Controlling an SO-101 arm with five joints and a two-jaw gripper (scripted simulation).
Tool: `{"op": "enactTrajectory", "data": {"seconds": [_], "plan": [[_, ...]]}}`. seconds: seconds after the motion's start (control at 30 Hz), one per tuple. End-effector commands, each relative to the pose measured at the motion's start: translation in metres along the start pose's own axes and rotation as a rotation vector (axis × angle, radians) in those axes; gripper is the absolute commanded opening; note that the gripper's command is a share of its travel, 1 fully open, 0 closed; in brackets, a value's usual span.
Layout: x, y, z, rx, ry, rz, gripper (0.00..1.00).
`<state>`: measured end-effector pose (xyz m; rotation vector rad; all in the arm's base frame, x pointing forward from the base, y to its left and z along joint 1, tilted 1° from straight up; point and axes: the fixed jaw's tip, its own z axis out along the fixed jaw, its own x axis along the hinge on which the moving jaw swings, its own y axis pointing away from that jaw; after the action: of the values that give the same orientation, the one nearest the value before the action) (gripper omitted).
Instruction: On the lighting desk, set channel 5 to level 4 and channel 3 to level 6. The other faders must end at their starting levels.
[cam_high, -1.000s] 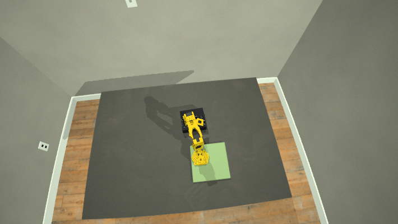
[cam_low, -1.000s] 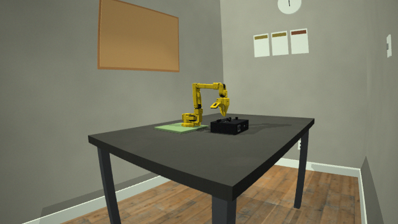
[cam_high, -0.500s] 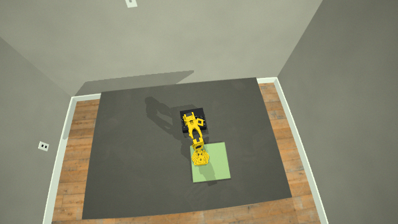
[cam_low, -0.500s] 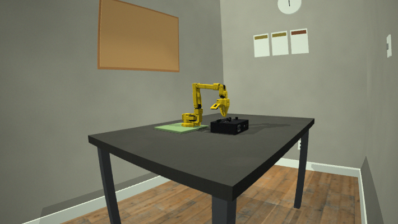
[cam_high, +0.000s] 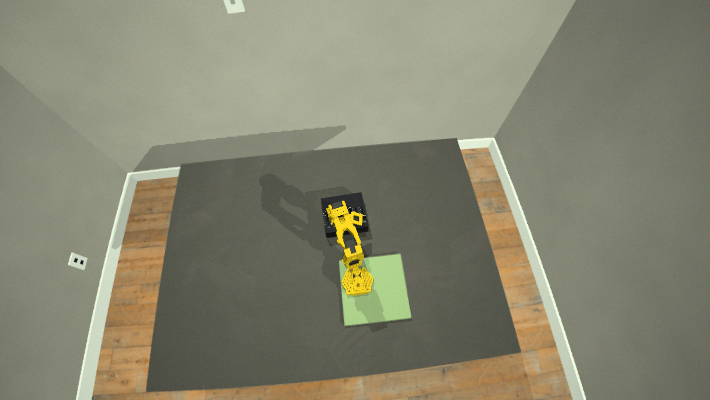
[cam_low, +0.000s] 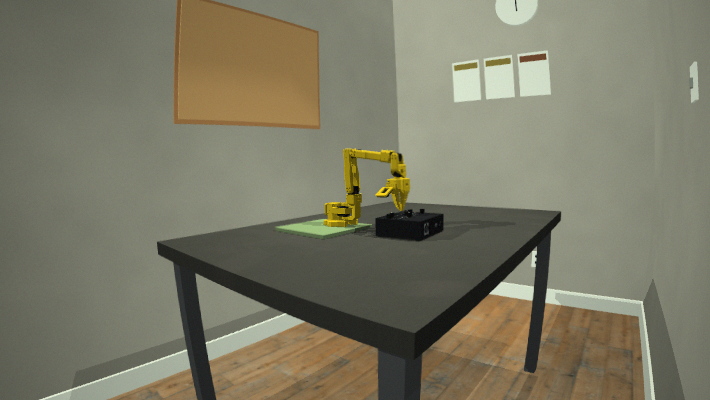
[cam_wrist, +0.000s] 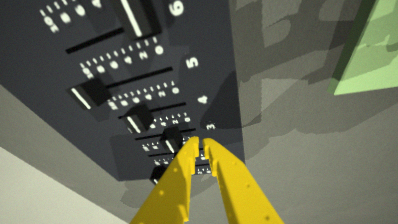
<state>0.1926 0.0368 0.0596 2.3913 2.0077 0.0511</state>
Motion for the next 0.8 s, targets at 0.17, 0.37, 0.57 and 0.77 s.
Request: {"op": "enactTrajectory", "data": {"seconds": [0.17, 0.37, 0.57, 0.77], "plan": [[-0.0029, -0.0048, 0.0103, 0.030, -0.011, -0.003, 0.00], [-0.0033, -0.0062, 0.0134, 0.030, -0.011, -0.003, 0.00], [-0.0033, -0.0061, 0.0133, 0.030, -0.011, -0.003, 0.00], [-0.0030, -0.0056, 0.0120, 0.030, -0.011, -0.004, 0.00]]}}
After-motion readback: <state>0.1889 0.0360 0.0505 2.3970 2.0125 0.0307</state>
